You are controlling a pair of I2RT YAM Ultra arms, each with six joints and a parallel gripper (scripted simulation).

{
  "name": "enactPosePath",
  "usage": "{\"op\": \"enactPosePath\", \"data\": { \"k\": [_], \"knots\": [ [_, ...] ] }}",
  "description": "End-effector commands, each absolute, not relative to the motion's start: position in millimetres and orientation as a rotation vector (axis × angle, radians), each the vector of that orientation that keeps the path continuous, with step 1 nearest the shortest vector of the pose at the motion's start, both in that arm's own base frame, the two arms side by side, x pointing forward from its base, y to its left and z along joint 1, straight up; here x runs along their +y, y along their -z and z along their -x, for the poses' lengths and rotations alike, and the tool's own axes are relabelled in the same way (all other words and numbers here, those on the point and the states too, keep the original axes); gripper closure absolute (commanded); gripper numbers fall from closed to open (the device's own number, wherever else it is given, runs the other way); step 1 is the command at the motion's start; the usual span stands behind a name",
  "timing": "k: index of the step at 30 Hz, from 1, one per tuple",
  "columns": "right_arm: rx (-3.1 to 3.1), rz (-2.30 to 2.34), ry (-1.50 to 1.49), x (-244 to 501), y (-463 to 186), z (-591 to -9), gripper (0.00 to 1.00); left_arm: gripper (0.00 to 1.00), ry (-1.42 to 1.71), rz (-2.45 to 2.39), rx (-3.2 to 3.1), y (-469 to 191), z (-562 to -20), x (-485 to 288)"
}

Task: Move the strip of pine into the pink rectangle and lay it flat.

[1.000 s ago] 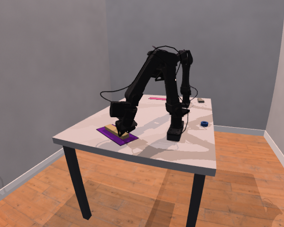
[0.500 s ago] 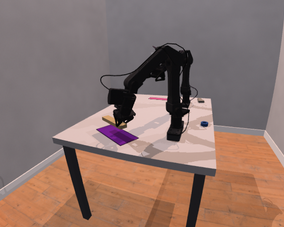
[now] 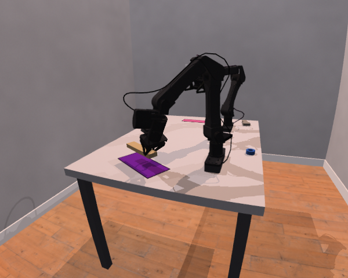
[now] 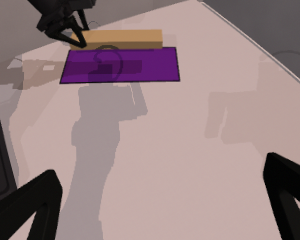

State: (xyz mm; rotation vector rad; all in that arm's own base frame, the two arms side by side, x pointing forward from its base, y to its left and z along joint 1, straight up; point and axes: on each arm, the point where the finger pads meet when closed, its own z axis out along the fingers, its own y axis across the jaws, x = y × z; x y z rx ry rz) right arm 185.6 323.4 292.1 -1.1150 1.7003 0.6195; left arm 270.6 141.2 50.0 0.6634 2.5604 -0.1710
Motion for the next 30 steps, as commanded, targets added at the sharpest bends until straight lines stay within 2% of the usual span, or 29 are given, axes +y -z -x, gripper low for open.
{"op": "enactPosePath", "data": {
  "k": [1,12,21,30],
  "knots": [
    [1.746,1.117,-0.593,273,-281,-171,0.00,0.60,0.159,-0.661,2.526,-62,-275,143],
    [1.738,1.000,-0.550,190,-259,-144,0.00,0.60,0.165,-0.663,2.538,-56,-274,142],
    [1.725,0.962,-0.538,173,-251,-137,0.00,0.60,0.131,-0.564,2.562,-57,-280,131],
    [1.716,0.950,-0.539,171,-251,-137,0.00,0.60,0.095,-0.395,2.587,-64,-295,44]
  ]
}}
